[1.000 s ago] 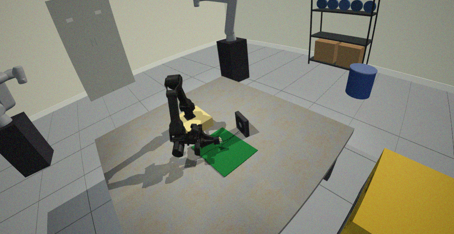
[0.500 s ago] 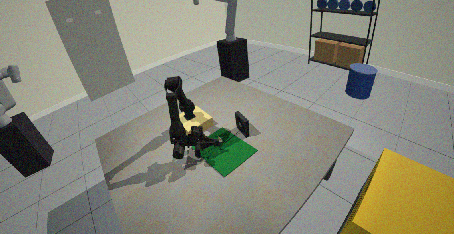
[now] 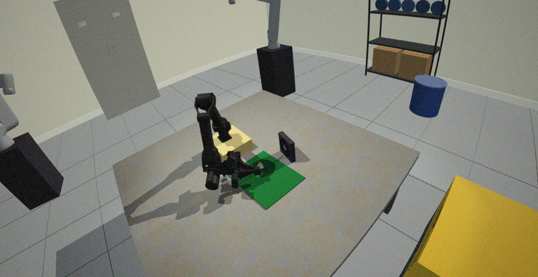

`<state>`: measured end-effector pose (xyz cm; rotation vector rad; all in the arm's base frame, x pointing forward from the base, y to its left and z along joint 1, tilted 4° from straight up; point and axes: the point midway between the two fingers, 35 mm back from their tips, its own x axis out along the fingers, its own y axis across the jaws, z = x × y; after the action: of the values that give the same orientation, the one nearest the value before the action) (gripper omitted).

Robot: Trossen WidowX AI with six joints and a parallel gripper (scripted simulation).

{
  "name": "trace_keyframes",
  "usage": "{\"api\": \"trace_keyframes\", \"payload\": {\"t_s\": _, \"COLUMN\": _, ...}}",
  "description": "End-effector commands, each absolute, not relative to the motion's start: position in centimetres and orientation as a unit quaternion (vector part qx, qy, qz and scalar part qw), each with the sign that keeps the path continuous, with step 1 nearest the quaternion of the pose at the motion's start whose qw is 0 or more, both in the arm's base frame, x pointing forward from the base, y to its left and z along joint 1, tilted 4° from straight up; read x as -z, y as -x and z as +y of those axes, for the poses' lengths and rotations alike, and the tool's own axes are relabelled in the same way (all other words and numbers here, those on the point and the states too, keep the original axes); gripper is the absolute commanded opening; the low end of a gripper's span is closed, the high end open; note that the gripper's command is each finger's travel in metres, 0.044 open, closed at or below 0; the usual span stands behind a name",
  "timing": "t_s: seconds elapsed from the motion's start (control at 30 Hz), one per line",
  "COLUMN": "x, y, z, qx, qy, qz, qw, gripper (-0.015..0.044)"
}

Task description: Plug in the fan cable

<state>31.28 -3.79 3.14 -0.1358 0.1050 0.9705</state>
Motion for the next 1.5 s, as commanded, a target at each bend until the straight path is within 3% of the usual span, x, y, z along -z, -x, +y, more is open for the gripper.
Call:
{"api": "trace_keyframes", "payload": {"t_s": 0.0, "x": -2.8, "y": -31.3, "z": -3.8, "qx": -0.466, "qy": 0.063, "qz": 0.051, "qw": 0.881, "gripper": 0.0}}
{"api": "trace_keyframes", "payload": {"t_s": 1.47, "x": 0.4, "y": -31.5, "z": -3.8, "qx": -0.466, "qy": 0.064, "qz": 0.051, "qw": 0.881, "gripper": 0.0}}
